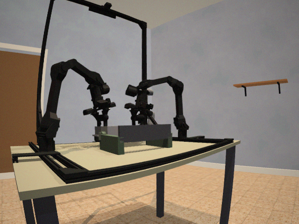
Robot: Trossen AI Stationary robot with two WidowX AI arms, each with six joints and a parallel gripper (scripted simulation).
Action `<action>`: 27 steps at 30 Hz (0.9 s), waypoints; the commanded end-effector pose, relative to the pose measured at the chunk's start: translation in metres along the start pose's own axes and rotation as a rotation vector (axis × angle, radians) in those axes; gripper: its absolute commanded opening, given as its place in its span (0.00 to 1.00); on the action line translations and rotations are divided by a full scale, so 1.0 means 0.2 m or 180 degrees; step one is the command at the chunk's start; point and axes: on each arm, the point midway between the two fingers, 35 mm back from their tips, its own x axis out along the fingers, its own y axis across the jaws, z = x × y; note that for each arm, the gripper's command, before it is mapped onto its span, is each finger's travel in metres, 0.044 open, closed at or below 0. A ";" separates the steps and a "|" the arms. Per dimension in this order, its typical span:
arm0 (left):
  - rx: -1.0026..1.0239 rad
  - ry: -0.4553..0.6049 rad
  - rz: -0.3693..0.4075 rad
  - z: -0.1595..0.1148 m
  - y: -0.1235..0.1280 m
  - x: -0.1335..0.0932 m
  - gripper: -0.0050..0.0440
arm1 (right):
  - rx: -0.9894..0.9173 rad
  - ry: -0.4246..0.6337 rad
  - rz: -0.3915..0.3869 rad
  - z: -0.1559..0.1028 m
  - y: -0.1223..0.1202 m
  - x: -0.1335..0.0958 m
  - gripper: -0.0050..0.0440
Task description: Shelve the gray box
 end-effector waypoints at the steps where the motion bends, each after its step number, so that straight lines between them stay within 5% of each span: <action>1: 0.0004 0.0002 -0.0107 0.04 -0.02 -0.05 0.10 | 0.0005 0.0019 0.0097 0.03 0.02 -0.05 0.10; 27: 0.0004 0.0002 -0.0107 0.17 -0.02 -0.04 0.10 | 0.0005 0.0019 0.0097 0.17 0.01 -0.04 0.10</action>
